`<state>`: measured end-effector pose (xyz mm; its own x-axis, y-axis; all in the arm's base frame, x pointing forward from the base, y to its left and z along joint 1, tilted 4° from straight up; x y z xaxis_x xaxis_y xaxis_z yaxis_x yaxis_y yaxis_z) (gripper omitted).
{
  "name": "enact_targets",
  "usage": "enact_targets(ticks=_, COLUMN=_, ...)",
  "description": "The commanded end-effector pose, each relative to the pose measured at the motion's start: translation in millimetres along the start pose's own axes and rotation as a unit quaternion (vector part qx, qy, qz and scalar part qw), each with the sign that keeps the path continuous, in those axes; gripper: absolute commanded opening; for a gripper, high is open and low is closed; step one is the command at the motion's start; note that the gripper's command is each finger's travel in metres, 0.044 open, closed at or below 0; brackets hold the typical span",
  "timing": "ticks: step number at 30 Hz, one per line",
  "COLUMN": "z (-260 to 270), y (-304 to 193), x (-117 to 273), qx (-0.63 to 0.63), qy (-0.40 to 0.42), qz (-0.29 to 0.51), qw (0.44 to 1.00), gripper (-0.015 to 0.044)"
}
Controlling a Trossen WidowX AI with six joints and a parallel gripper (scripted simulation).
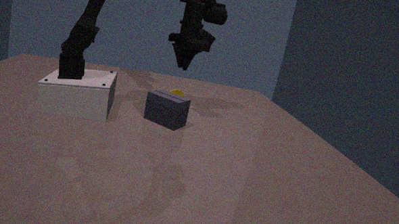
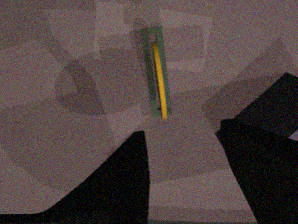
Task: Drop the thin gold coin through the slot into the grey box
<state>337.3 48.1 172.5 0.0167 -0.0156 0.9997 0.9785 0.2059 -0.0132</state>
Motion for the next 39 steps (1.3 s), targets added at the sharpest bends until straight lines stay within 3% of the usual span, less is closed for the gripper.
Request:
enact_targets(ticks=1, z=2, y=0, x=-13, qx=0.005, qy=-0.002, qz=0.007, qw=1.000, gripper=0.0161)
enact_targets(ticks=4, z=2, y=-1, x=-37, qx=0.005, qy=-0.002, qz=0.007, qw=1.000, gripper=0.0161)
enact_targets(ticks=39, z=3, y=1, x=-89, qx=0.005, qy=-0.002, qz=0.007, qw=1.000, gripper=0.0161)
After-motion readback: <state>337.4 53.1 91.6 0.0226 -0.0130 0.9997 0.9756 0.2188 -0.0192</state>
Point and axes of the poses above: the point midway between the two fingers, 35 mm back from their tips, its own x axis back along the fingers, its own z axis across the jaws, y = z × x, the point moved 10 cm from there along x, back along the fingers, and after that the axes turned 7 degrees about x, right-handed, at the moved point
